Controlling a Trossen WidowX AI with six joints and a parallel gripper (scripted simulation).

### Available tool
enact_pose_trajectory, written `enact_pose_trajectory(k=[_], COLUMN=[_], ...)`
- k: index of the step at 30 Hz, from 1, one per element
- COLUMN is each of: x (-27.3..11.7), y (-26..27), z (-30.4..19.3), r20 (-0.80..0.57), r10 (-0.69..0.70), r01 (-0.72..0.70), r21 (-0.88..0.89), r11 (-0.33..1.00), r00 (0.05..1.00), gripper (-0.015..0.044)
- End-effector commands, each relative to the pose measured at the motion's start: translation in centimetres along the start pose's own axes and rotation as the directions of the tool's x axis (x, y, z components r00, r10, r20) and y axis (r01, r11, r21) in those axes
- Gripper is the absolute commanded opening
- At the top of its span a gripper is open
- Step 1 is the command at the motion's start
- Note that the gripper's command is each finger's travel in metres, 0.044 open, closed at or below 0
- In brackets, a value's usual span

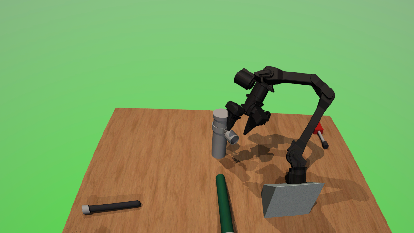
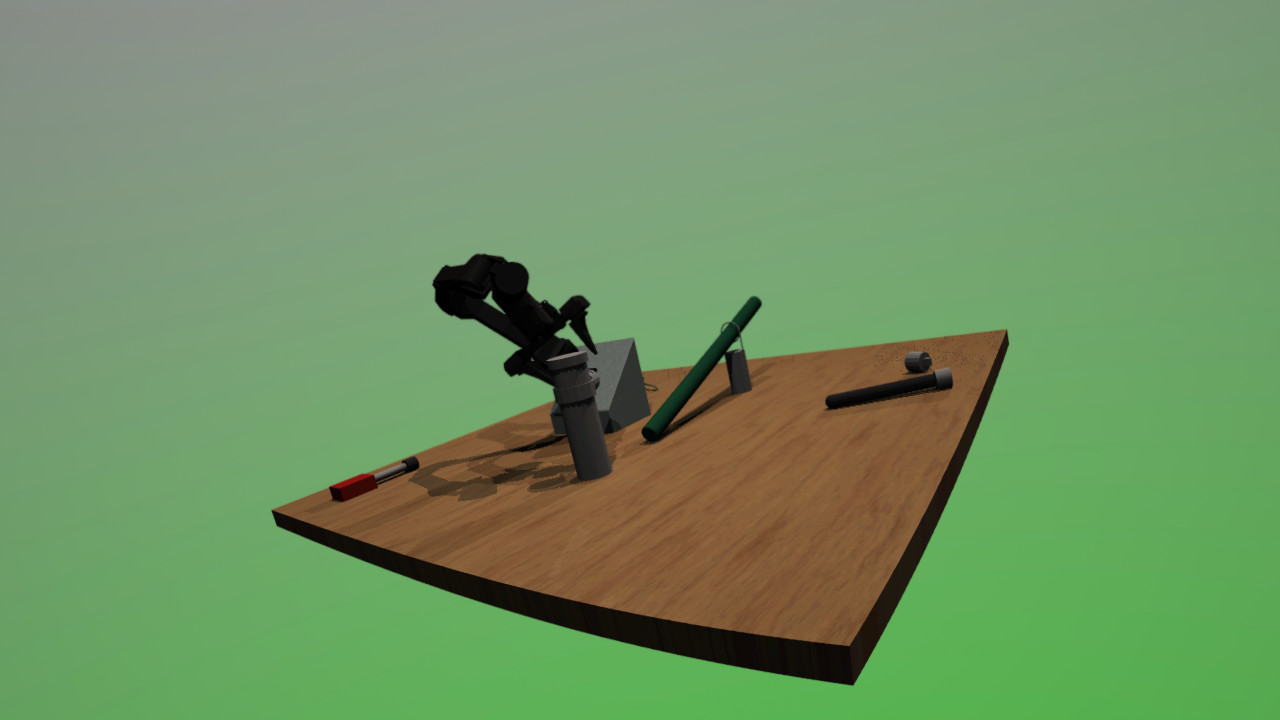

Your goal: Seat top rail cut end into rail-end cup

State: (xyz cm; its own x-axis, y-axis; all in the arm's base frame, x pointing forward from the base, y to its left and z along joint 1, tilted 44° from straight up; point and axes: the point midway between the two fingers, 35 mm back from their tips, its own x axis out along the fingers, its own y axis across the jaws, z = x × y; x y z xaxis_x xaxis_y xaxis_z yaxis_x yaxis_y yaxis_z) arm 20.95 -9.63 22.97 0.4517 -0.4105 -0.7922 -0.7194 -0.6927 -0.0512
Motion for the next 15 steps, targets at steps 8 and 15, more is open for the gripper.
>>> enact_pose_trajectory(k=[8, 15], x=[2.1, 3.2], y=[-0.1, 0.0], z=[0.1, 0.2], r20=[0.008, 0.008], r10=[0.002, 0.002], r01=[-0.002, -0.002], r21=[-0.005, -0.005], r11=[1.000, 1.000], r00=[1.000, 1.000], gripper=[0.0440, 0.0440])
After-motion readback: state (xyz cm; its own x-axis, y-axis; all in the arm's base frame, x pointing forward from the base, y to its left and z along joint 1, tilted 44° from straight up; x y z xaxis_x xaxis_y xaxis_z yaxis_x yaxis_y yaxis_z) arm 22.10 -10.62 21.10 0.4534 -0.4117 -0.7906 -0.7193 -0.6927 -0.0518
